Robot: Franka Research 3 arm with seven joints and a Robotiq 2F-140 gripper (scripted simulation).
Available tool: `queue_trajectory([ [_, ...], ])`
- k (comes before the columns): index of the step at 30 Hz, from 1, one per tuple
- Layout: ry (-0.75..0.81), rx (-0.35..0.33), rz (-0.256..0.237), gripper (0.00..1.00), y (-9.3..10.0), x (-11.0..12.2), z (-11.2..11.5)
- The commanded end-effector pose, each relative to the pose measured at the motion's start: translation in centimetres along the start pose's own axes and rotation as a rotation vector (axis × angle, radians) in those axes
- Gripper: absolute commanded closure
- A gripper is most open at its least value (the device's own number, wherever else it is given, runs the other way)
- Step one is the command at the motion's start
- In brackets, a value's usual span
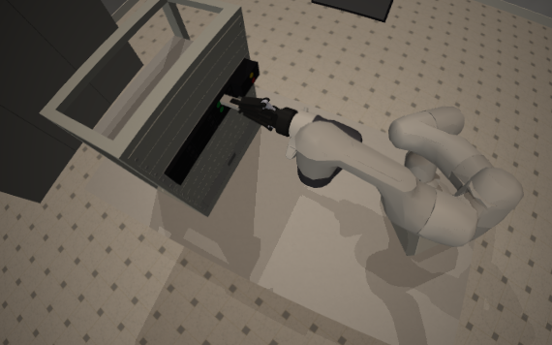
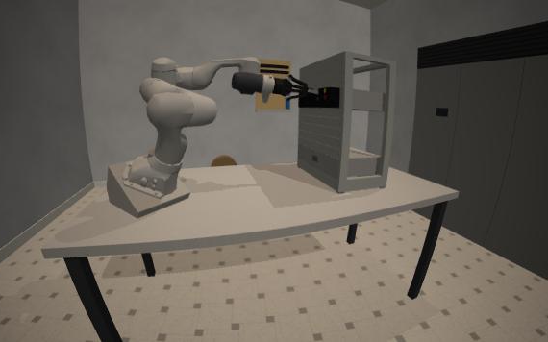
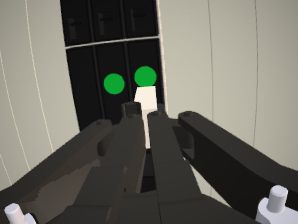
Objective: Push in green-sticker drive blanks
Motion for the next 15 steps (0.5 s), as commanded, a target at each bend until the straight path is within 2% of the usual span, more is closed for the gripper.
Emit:
queue_trajectory([
  [1,-0.006,0.033,0.092,1.0,-0.2,0.0,-1.1],
  [6,-0.006,0.033,0.092,1.0,1.2,-0.1,-1.1],
  [8,-0.006,0.033,0.092,1.0,1.2,-0.1,-1.1],
  [15,-0.006,0.033,0.092,1.0,5.2,-0.5,-1.0],
])
Point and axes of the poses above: the point where the finger pads meet when closed, its own y axis back along the fingers, its own x axis across the jaws, z = x × y, the point moved 3 cm from there along y, back along the fingers, and after that the axes turned 4 degrees about -y, right-handed, at the moved point
